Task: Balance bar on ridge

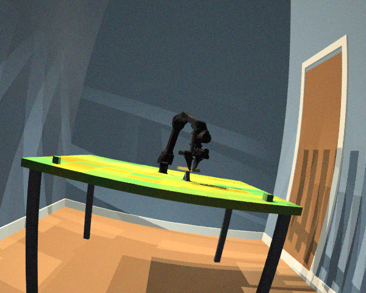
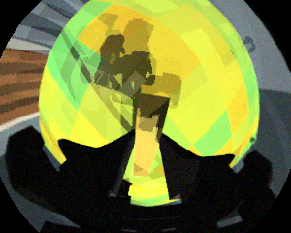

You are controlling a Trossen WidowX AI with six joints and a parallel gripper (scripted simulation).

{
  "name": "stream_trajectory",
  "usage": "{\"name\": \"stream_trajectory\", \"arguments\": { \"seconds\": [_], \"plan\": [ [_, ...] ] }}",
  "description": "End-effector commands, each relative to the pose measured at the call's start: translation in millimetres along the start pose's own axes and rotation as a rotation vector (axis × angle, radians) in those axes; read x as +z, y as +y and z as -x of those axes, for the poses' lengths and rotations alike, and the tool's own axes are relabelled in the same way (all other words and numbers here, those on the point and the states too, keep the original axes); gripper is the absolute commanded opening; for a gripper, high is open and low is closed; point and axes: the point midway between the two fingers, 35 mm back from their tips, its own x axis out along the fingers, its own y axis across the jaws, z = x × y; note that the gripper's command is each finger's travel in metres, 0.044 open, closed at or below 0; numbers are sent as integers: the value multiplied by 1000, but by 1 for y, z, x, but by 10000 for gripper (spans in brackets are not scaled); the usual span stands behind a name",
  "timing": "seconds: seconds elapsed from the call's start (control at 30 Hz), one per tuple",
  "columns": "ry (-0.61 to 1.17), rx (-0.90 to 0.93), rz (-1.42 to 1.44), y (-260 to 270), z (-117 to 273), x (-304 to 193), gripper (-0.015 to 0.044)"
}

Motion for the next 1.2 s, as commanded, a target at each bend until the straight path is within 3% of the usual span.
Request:
{"name": "stream_trajectory", "arguments": {
  "seconds": [0.0, 1.17],
  "plan": [
    [8, -1, 1, 0, -3, -1, 0],
    [8, -1, 1, 0, -6, -2, 0]
  ]
}}
